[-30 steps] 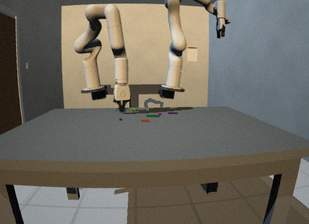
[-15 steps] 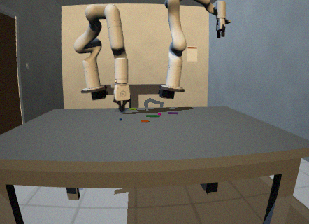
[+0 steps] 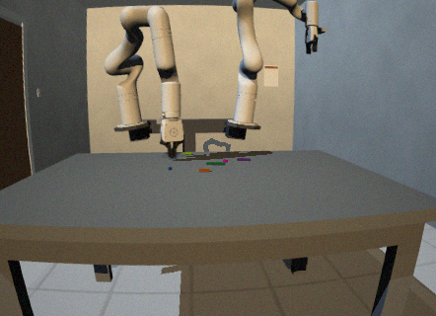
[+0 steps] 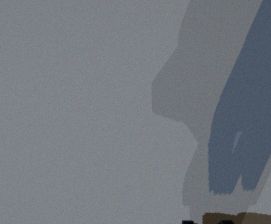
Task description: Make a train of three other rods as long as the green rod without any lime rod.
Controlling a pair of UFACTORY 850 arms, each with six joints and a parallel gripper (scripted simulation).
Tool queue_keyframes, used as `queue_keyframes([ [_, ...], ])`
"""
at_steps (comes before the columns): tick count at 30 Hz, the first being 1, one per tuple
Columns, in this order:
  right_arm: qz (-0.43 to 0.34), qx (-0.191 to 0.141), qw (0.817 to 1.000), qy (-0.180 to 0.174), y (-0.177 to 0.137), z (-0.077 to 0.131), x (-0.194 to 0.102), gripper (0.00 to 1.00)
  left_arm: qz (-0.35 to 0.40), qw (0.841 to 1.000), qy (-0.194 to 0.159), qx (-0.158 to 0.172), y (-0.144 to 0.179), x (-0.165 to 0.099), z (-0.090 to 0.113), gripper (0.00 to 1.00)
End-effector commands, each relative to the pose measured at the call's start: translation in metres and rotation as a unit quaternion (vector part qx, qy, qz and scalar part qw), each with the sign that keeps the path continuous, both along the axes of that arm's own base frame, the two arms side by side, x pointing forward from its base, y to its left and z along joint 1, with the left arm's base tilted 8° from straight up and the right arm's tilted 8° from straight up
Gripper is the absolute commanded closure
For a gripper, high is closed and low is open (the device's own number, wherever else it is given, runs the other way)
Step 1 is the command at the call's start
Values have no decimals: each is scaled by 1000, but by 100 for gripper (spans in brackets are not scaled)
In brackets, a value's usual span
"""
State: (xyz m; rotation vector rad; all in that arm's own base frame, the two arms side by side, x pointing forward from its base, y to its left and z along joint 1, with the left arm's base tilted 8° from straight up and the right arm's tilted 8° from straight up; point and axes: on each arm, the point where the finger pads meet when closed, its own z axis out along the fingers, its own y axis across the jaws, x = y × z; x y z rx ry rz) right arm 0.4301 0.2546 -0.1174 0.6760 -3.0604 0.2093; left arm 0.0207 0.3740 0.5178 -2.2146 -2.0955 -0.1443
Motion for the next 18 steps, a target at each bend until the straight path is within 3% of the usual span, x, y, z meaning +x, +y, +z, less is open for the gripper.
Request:
queue_keyframes([
  [1, 0, 1, 1000, -1, 1, 0, 1, 94, 0, 1000, 0, 1, 0, 0, 1, 0],
  [18, 0, 1, 1000, -1, -1, -11, 1, 94, 0, 1000, 0, 1, 0, 0, 1, 0],
])
